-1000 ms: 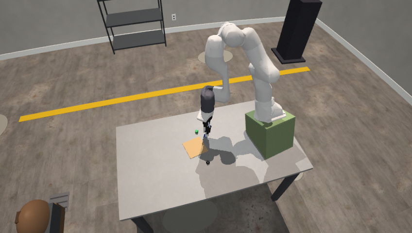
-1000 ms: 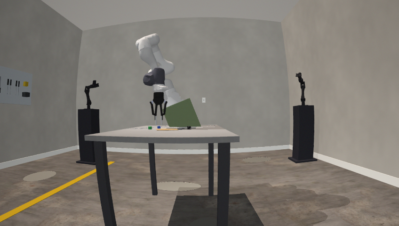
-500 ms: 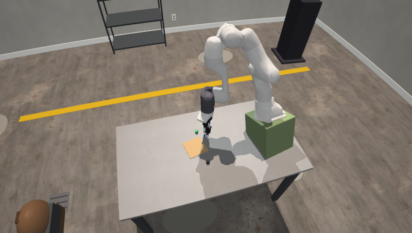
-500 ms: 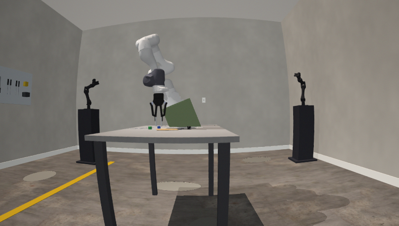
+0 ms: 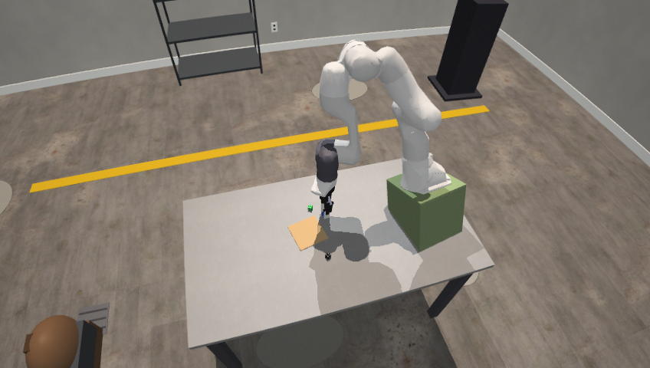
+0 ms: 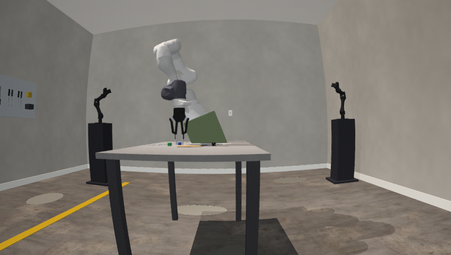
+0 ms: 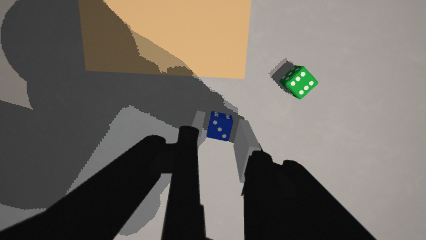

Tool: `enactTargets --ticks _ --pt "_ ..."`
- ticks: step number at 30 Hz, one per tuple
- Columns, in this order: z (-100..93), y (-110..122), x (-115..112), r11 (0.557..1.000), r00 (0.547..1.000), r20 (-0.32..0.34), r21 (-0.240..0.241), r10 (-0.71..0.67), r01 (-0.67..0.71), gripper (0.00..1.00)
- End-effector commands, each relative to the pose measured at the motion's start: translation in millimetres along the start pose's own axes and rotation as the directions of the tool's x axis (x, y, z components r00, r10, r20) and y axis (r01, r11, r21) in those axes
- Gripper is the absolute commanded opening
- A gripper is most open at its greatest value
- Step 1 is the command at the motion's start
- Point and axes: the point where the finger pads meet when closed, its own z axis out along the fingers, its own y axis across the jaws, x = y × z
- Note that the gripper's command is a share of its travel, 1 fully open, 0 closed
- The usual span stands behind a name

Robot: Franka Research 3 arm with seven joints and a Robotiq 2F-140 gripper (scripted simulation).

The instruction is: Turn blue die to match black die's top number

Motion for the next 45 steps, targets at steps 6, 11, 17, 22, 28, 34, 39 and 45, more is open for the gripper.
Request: enactTargets --ticks 6,11,17,22,28,34,39,45 --pt "0.6 -1.0 1.6 1.0 1.0 -0.005 0.004 0.017 -0.017 0.21" --pt "0.6 -1.0 1.6 1.0 1.0 -0.005 0.004 0.017 -0.017 0.21" --pt "0.6 -1.0 1.6 1.0 1.0 -0.005 0.004 0.017 -0.017 0.21" --pt "0.6 -1.0 1.6 1.0 1.0 -0.005 0.004 0.017 -0.017 0.21" --pt "0.6 -1.0 1.6 1.0 1.0 -0.005 0.004 0.017 -0.017 0.21" --pt "0.6 -1.0 1.6 1.0 1.0 -0.005 0.004 0.017 -0.017 0.21" --pt "0.6 -1.0 1.6 1.0 1.0 -0.005 0.004 0.017 -0.017 0.09" --pt "0.6 -1.0 1.6 1.0 1.0 -0.005 0.004 0.017 -0.017 0.09"
